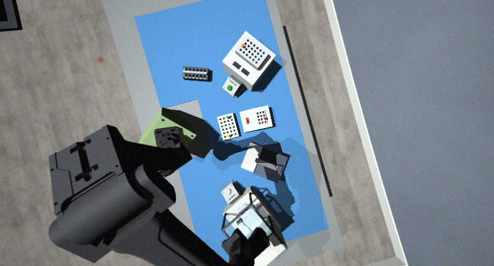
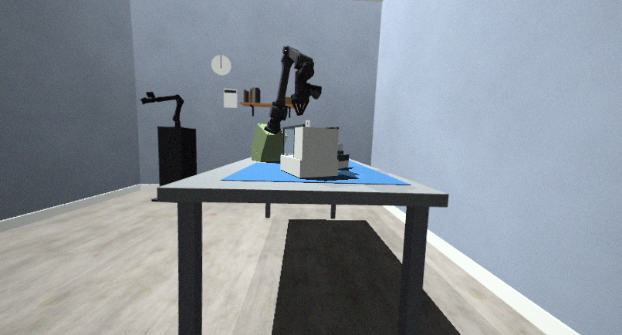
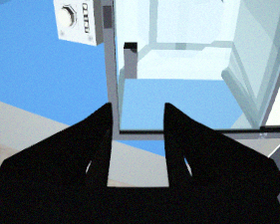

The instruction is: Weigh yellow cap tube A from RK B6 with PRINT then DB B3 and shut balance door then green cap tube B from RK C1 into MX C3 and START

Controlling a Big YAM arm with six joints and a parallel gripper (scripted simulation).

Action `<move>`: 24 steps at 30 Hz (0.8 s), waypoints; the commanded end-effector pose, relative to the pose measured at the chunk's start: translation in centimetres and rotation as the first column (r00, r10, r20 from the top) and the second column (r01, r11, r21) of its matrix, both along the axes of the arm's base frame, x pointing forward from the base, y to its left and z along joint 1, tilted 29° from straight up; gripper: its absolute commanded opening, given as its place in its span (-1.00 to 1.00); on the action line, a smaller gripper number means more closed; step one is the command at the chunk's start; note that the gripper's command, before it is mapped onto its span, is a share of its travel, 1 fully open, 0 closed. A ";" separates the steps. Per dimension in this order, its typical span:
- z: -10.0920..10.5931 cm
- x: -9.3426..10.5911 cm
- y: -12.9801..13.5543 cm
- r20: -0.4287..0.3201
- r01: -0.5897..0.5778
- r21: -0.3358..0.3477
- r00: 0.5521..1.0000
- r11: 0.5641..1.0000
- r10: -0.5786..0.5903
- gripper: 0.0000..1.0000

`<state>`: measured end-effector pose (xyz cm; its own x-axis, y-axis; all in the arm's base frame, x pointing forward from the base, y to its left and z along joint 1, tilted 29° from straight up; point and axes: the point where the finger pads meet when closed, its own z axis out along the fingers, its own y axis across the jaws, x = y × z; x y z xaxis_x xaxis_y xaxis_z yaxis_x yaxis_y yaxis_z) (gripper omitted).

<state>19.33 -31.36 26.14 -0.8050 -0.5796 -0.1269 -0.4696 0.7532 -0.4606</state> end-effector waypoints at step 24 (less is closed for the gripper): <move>1.4 0.4 0.0 0.015 -0.001 -0.028 1.000 1.000 0.001 -0.40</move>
